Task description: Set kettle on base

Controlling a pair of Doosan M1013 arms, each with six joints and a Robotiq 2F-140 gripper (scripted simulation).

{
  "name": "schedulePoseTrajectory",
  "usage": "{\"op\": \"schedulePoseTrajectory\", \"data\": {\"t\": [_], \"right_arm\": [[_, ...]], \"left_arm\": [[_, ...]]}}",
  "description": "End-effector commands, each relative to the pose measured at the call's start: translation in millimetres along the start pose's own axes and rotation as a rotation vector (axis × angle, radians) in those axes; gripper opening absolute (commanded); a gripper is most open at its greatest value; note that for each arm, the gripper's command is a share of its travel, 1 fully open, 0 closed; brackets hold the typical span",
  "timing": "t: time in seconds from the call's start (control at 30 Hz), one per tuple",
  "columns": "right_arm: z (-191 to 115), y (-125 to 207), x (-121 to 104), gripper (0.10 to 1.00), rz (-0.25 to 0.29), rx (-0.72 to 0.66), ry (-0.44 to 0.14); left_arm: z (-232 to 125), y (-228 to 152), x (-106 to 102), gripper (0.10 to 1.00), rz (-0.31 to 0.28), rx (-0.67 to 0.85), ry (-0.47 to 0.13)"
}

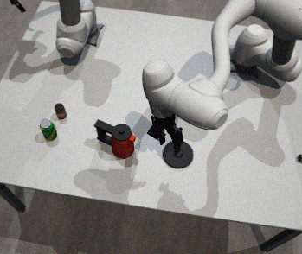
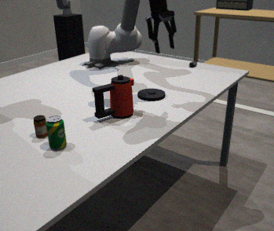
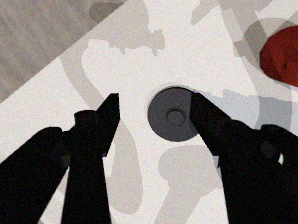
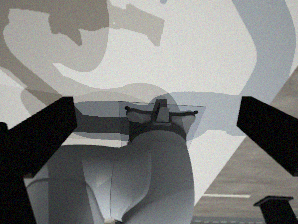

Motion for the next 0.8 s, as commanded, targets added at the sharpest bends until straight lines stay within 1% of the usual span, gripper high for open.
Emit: {"op": "schedulePoseTrajectory", "data": {"t": [0.0,0.47,0.53,0.77], "right_arm": [[0,0,1,1.0,0.0,0.0,0.001],[0,0,1,1.0,0.0,0.0,0.001],[0,0,1,1.0,0.0,0.0,0.001],[0,0,1,1.0,0.0,0.0,0.001]], "left_arm": [[3,20,6,0.522,-0.019,-0.104,-0.001],[2,135,31,0.522,-0.097,-0.639,0.036],[2,135,31,0.522,-0.097,-0.639,0.036],[-3,183,42,0.522,-0.126,-0.86,0.06]]}}
Point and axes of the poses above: on each arm, the point where the finger pads meet when closed, its own x axis back along the fingers, its own y axis across the jaws, z = x × y, the point moved 6 cm from there along x, back along the fingers, and after that the axes turned 14 degrees about x, right-handed, at the moved point
